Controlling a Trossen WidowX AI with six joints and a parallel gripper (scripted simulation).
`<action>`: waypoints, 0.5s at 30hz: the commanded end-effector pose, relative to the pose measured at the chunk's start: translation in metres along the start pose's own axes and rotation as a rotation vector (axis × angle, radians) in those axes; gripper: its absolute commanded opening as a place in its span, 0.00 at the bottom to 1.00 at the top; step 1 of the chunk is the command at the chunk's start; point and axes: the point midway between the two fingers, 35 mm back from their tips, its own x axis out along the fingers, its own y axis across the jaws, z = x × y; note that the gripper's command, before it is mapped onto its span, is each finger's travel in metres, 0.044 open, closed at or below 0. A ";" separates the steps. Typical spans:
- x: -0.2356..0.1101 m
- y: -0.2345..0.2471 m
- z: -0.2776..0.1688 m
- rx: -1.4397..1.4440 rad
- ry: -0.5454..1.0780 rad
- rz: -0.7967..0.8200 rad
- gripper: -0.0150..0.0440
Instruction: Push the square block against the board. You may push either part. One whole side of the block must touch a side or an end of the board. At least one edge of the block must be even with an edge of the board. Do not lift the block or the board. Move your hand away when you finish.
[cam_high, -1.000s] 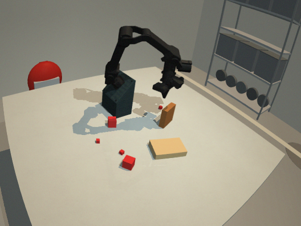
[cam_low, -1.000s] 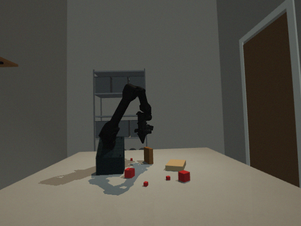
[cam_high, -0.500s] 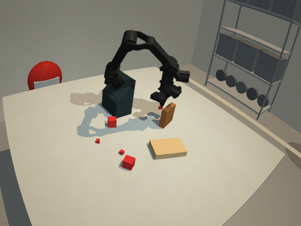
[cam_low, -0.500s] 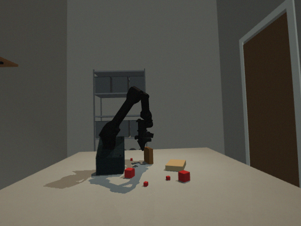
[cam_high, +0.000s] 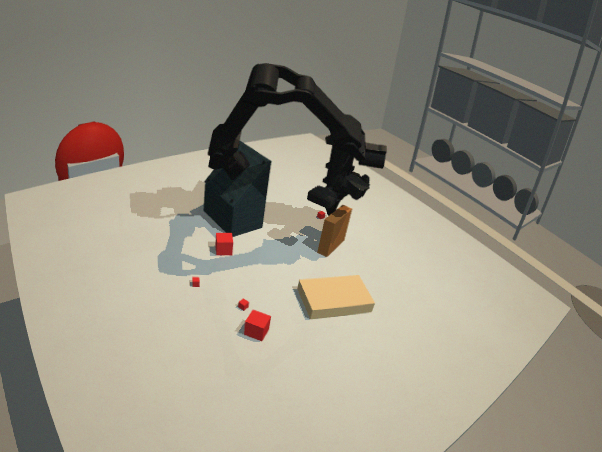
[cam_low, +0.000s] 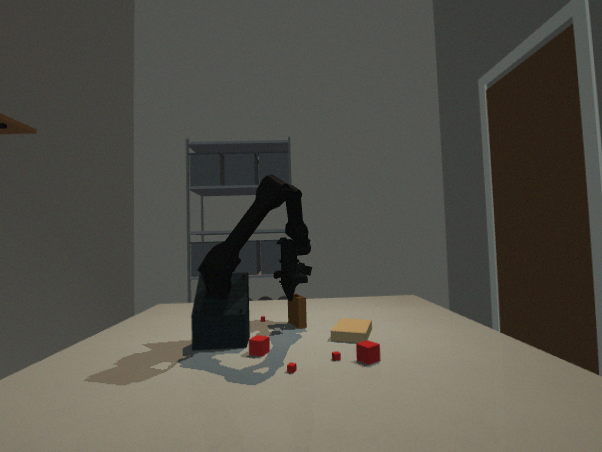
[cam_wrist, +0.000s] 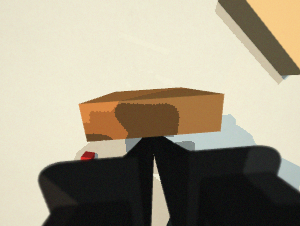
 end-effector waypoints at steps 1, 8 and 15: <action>0.002 0.000 0.006 -0.005 0.003 -0.005 0.25; 0.001 0.000 0.017 -0.005 0.002 -0.005 0.25; 0.002 0.000 0.027 -0.004 0.002 -0.006 0.25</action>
